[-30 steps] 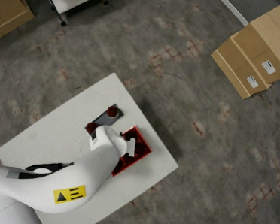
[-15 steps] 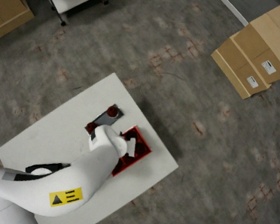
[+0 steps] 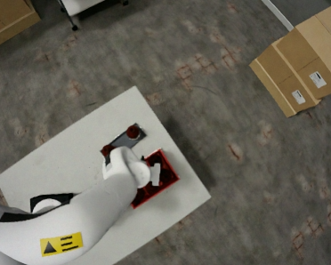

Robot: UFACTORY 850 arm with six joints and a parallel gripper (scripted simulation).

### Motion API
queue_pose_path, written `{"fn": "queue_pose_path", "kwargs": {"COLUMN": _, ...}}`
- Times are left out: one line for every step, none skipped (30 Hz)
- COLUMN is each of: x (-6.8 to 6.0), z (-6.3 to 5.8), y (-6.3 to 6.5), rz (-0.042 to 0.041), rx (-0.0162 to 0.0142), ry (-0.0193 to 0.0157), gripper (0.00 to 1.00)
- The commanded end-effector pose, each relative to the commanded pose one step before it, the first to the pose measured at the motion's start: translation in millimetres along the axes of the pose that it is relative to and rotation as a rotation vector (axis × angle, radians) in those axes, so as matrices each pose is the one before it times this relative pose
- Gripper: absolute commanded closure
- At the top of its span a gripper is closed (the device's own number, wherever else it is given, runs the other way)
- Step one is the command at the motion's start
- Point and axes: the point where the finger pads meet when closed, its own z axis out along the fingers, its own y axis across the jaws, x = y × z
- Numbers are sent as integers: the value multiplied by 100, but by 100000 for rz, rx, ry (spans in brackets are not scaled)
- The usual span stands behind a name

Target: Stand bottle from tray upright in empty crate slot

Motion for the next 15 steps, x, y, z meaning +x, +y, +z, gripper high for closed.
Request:
{"fn": "queue_pose_path", "kwargs": {"x": 66, "z": -1510, "y": -37, "rz": 2, "rx": 121, "ry": 105, "gripper": 35}}
{"fn": "queue_pose_path", "kwargs": {"x": 0, "z": -258, "y": 0, "rz": 0, "rx": 0, "ry": 0, "gripper": 35}}
{"fn": "queue_pose_path", "kwargs": {"x": 0, "z": 0, "y": 0, "rz": 0, "rx": 0, "ry": 0, "gripper": 35}}
{"fn": "queue_pose_path", "kwargs": {"x": 0, "z": 0, "y": 0, "rz": 0, "rx": 0, "ry": 0, "gripper": 35}}
{"fn": "queue_pose_path", "kwargs": {"x": 0, "z": -254, "y": 0, "rz": 0, "rx": 0, "ry": 0, "gripper": 35}}
{"fn": "queue_pose_path", "kwargs": {"x": 0, "z": -250, "y": 0, "rz": 0, "rx": 0, "ry": 0, "gripper": 35}}
{"fn": "queue_pose_path", "kwargs": {"x": 0, "z": -244, "y": 0, "rz": 0, "rx": 0, "ry": 0, "gripper": 35}}
{"fn": "queue_pose_path", "kwargs": {"x": 0, "z": -237, "y": 0, "rz": 0, "rx": 0, "ry": 0, "gripper": 35}}
{"fn": "queue_pose_path", "kwargs": {"x": 0, "z": -229, "y": 0, "rz": 0, "rx": 0, "ry": 0, "gripper": 35}}
{"fn": "queue_pose_path", "kwargs": {"x": 0, "z": -220, "y": 0, "rz": 0, "rx": 0, "ry": 0, "gripper": 35}}
{"fn": "queue_pose_path", "kwargs": {"x": 0, "z": -210, "y": 0, "rz": 0, "rx": 0, "ry": 0, "gripper": 35}}
{"fn": "queue_pose_path", "kwargs": {"x": 0, "z": -199, "y": 0, "rz": 0, "rx": 1, "ry": 0, "gripper": 35}}
{"fn": "queue_pose_path", "kwargs": {"x": 0, "z": -188, "y": 0, "rz": 0, "rx": -1, "ry": 0, "gripper": 35}}
{"fn": "queue_pose_path", "kwargs": {"x": 0, "z": -175, "y": 0, "rz": 0, "rx": 0, "ry": 0, "gripper": 35}}
{"fn": "queue_pose_path", "kwargs": {"x": 0, "z": -162, "y": 0, "rz": 0, "rx": 0, "ry": 0, "gripper": 35}}
